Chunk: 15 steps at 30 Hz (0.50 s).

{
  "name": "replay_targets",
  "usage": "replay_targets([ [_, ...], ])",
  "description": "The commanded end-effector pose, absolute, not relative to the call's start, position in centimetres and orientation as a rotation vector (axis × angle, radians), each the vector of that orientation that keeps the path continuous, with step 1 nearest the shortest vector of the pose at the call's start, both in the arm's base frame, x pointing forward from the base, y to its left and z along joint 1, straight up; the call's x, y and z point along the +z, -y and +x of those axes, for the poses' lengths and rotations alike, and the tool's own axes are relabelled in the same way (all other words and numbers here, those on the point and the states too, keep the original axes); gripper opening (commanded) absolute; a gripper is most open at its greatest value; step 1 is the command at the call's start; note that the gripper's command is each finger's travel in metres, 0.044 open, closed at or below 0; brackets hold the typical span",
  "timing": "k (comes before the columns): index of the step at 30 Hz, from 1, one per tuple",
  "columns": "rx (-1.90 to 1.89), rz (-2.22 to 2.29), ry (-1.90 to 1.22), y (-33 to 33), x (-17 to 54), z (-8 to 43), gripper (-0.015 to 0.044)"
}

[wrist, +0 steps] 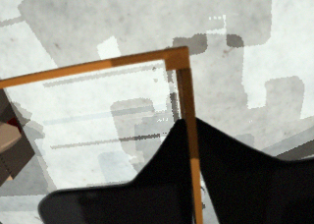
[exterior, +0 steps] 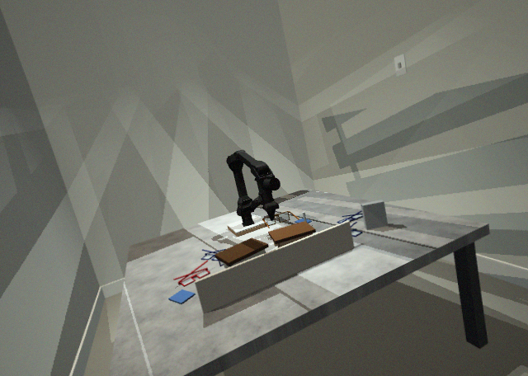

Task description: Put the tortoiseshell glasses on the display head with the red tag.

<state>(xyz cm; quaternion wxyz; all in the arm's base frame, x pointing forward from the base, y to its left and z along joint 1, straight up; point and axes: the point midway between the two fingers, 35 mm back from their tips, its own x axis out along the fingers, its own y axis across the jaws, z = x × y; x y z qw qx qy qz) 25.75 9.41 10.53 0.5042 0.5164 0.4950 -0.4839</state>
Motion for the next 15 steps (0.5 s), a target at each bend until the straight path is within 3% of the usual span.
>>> replay_targets([
  [1,-1.165,1.248,-1.206,-9.4,10.0,25.7,0.0000],
  [15,-1.166,1.248,-1.207,-9.2,8.6,25.7,0.0000],
])
